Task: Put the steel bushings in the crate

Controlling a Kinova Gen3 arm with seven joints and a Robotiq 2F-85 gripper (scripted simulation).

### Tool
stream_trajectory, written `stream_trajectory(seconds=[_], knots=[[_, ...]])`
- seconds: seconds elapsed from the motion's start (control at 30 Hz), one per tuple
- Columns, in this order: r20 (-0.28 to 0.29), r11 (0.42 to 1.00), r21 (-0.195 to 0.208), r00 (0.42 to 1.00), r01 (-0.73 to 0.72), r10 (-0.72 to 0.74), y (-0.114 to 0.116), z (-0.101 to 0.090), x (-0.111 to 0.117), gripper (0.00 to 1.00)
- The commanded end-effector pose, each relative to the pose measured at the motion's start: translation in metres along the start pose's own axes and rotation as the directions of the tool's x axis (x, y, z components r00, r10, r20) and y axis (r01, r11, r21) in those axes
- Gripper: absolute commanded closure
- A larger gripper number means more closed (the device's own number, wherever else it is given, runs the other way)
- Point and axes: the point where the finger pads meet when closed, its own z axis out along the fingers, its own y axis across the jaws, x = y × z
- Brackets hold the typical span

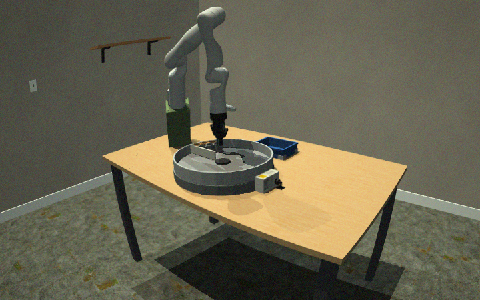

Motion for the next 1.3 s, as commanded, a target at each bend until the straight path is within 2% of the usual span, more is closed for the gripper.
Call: stream_trajectory(seconds=[0.0, 1.27], knots=[[0.0, 1.0, -0.001, 1.0, 0.0, 0.0, 0.0003, -0.0004, 0.0001, 1.0], [0.0, 1.0, 0.005, 1.0, 0.001, -0.001, 0.0037, -0.0003, 0.0002, 1.0]])
